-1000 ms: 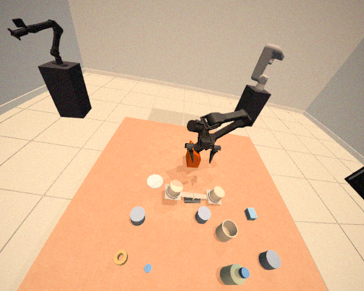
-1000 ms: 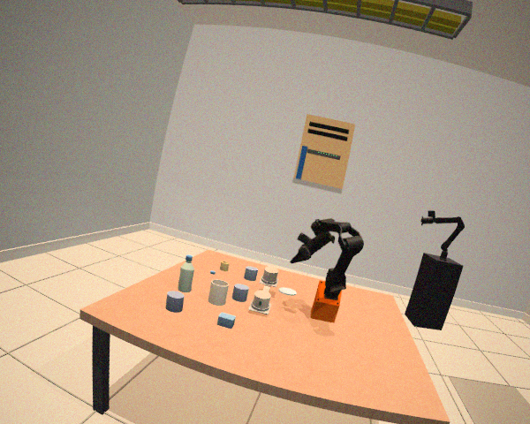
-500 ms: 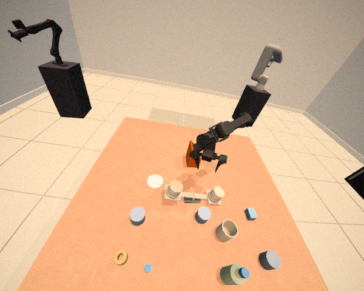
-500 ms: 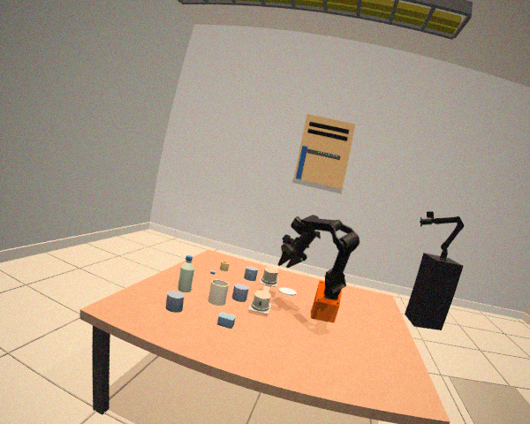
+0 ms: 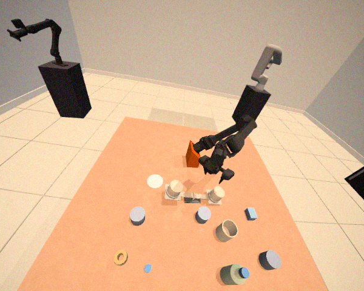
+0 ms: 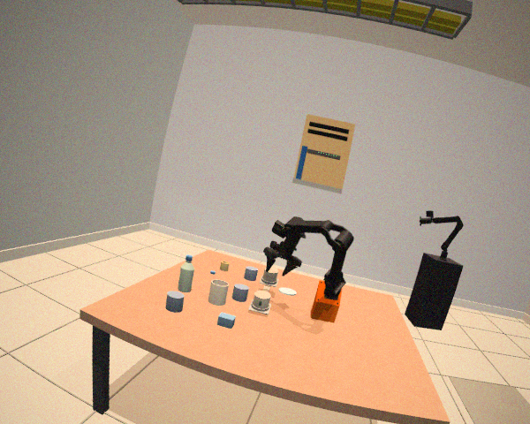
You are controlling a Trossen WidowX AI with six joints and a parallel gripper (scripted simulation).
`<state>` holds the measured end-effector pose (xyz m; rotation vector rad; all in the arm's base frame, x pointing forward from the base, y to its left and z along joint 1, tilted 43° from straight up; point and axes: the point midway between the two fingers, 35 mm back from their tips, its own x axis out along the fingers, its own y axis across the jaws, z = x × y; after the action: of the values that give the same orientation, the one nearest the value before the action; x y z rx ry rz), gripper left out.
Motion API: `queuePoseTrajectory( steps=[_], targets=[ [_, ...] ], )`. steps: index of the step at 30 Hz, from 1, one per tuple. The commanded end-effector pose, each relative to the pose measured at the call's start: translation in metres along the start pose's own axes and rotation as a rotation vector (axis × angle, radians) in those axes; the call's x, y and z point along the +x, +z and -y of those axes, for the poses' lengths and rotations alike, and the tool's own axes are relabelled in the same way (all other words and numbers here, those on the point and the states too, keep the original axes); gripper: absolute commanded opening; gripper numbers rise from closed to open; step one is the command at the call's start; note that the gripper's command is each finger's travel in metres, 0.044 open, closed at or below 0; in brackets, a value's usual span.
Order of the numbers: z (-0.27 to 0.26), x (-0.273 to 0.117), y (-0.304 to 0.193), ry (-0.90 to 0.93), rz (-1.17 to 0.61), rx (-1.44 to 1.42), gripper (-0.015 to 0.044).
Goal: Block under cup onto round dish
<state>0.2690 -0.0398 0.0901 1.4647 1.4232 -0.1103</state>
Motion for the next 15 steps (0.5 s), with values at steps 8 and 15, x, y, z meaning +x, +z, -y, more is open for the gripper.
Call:
queuePoseTrajectory(
  steps=[8,15],
  targets=[
    [-0.031,0.032,-0.016,-0.136,-0.045,0.364,0.044],
    [-0.049,0.053,-0.031,-0.219,-0.038,0.577,0.044]
  ],
)
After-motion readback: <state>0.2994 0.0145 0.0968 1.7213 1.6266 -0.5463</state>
